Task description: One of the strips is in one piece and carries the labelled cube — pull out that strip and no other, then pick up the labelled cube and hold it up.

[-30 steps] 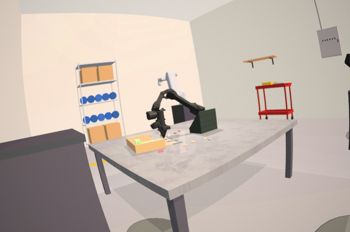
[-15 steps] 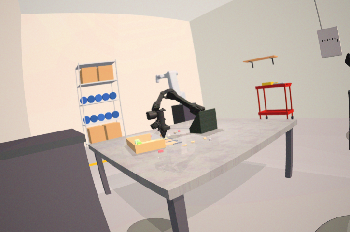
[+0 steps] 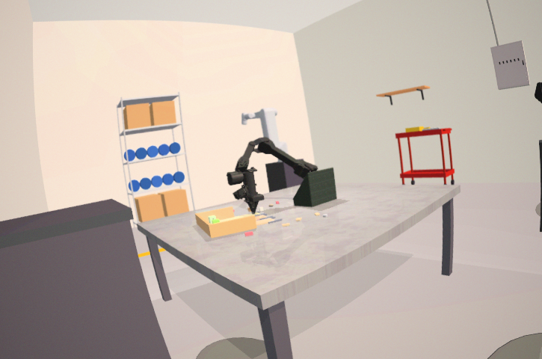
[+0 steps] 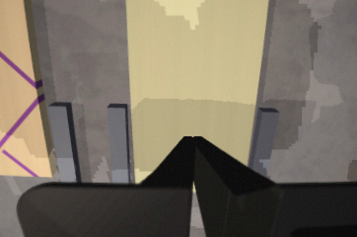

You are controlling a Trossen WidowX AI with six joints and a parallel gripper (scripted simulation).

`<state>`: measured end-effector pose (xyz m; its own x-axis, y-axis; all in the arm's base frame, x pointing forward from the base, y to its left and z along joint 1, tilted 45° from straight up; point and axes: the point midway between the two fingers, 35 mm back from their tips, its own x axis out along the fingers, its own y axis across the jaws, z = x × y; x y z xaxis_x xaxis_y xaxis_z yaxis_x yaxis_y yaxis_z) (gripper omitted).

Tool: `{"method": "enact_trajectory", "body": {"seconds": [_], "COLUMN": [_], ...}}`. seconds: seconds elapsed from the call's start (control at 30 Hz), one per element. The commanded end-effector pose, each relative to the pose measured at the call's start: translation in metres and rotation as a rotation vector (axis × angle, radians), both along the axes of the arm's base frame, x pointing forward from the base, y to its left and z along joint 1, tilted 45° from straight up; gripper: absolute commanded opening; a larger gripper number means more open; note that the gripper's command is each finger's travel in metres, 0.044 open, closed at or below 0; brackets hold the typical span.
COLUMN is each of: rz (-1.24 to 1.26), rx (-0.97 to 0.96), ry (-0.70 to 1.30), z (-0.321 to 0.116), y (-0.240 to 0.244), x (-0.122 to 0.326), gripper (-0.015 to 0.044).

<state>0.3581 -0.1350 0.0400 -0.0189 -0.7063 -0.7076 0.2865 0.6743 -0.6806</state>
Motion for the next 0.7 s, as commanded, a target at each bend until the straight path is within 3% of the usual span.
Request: {"method": "enact_trajectory", "body": {"seconds": [0.0,0.67], "rz": [-0.003,-0.003], "rx": [0.000,0.001], "ry": [0.014,0.016], "z": [-0.004,-0.011], "y": [0.000,0.007], "x": [-0.010,-0.038], "gripper": [0.0000,0.0000]}}
